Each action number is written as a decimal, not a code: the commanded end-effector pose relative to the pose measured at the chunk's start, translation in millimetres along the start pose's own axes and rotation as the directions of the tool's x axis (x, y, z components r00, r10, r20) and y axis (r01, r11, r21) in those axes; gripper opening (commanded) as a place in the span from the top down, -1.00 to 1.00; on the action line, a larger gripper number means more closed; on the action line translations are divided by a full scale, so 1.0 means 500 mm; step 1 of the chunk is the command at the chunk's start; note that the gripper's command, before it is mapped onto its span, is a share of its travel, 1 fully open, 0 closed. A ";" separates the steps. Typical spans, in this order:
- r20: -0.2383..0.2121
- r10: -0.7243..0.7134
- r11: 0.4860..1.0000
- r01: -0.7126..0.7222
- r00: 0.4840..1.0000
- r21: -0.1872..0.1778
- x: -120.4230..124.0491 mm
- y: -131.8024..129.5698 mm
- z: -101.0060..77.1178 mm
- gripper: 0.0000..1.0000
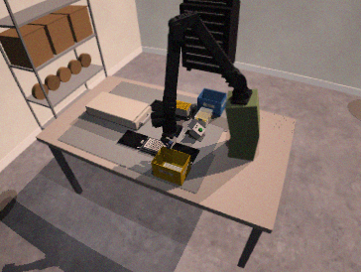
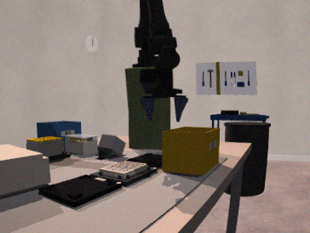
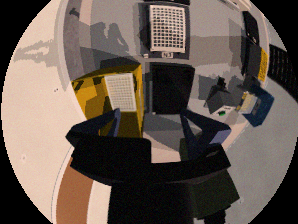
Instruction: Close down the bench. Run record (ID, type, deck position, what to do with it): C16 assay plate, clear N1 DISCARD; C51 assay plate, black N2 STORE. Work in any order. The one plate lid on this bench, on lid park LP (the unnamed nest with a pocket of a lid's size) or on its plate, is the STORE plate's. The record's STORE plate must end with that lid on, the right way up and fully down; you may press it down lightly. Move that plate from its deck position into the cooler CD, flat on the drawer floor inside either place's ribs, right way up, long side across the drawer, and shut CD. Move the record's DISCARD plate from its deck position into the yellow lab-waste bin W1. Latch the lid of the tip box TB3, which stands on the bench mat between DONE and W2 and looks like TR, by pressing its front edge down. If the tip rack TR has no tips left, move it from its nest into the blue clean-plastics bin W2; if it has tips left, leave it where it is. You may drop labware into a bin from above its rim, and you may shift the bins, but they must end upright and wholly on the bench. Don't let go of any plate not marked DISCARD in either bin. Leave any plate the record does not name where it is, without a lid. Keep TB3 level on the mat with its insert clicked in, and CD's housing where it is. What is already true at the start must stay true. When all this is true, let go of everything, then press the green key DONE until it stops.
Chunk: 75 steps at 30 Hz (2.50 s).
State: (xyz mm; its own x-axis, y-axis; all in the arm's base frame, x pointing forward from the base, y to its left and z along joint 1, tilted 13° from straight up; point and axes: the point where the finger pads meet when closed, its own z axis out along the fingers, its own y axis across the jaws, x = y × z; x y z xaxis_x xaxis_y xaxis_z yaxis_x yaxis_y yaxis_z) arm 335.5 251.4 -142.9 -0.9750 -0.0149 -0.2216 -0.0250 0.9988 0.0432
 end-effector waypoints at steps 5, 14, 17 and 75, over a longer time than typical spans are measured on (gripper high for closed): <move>0.033 -0.015 1.000 0.016 0.999 -0.022 -0.039 -0.037 -0.019 -1.00; 0.034 -0.016 1.000 0.017 0.999 -0.019 -0.064 -0.107 -0.021 -1.00; 0.017 -0.018 1.000 0.018 1.000 -0.010 -0.057 -0.119 -0.008 -1.00; 0.014 -0.019 1.000 0.019 1.000 -0.001 -0.209 -0.518 -0.026 -1.00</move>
State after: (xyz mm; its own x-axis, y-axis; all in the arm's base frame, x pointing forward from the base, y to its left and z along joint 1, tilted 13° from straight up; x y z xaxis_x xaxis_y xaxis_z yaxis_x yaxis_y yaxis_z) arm 426.2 9.2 -125.2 -0.9759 -0.0241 -0.2170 -0.0348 0.9983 0.0458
